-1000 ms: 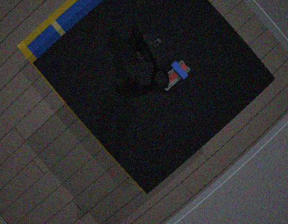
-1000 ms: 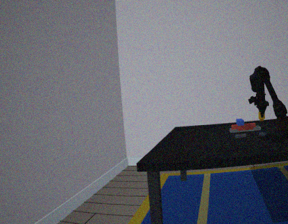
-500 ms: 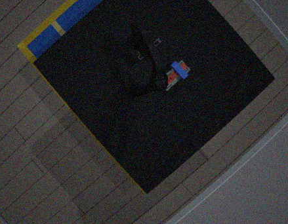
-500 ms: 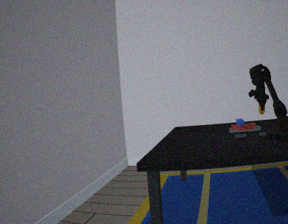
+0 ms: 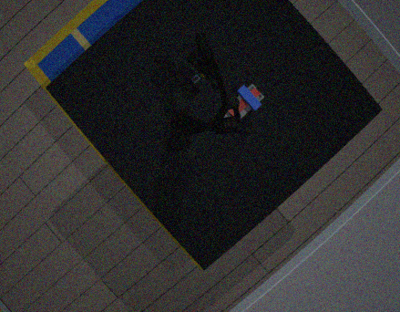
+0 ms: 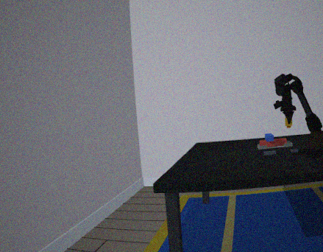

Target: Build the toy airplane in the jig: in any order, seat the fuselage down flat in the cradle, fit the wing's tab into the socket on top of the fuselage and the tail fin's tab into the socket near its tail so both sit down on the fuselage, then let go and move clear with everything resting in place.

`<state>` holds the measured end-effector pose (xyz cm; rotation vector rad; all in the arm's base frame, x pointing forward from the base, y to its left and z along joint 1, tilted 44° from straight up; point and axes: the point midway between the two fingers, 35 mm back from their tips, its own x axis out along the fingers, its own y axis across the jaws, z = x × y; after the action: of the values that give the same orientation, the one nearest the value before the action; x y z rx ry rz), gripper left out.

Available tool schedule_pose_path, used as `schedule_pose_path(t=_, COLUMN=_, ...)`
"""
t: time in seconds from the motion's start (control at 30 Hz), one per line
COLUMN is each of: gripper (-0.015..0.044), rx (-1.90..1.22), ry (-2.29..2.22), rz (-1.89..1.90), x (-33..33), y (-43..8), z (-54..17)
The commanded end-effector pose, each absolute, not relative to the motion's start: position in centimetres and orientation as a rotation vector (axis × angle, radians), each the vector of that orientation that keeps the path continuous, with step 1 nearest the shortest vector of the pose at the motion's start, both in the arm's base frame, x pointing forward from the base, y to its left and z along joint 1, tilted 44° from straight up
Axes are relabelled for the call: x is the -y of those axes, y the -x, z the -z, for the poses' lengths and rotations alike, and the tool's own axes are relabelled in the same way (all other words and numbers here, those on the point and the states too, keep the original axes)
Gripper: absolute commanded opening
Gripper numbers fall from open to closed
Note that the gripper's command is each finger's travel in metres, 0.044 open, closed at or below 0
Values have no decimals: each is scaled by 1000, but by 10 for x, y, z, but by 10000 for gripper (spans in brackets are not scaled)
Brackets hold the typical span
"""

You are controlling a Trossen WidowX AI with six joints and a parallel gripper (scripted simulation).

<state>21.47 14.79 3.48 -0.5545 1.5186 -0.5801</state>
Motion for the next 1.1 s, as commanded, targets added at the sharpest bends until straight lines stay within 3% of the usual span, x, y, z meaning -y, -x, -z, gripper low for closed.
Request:
schedule_pose_path(t=0.0, gripper=0, rx=-1522, ry=562, rz=576, x=-136, y=-219, z=-42)
schedule_pose_path(t=1.07, gripper=0, rx=-1514, ry=556, rz=569, x=-48, y=-240, z=-97)
